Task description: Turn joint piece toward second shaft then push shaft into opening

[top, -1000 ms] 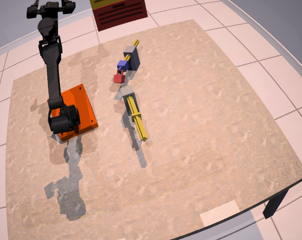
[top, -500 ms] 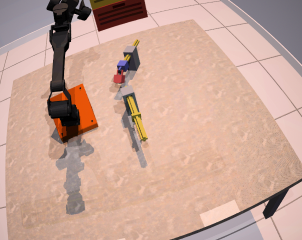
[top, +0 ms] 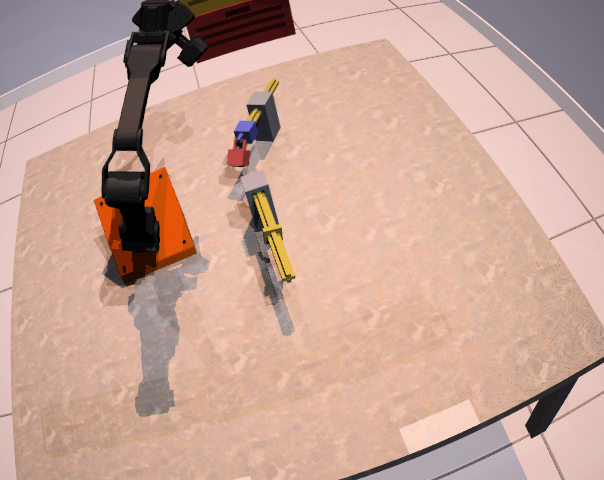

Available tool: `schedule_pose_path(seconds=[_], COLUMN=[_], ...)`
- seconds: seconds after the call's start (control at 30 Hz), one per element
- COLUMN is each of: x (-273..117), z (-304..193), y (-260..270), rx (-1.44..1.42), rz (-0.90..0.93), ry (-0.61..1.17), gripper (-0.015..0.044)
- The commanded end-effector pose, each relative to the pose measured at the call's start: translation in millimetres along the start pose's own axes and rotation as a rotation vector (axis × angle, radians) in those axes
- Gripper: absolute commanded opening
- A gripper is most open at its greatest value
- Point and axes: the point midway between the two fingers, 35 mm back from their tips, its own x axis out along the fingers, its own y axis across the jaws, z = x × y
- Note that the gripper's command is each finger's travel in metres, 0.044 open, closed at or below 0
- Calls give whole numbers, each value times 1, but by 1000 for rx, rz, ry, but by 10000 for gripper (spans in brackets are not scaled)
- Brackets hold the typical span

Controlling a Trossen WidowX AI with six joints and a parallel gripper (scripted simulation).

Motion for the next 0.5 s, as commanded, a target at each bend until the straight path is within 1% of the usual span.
schedule_pose_path(seconds=[0.0, 0.23, 0.47], x=[20, 40, 50], z=[-13, -34, -56], y=[-31, -80, -127], rx=[44, 114, 169], rz=[-128, -326, -525], ry=[80, 195, 310], gripper=[440, 440, 440])
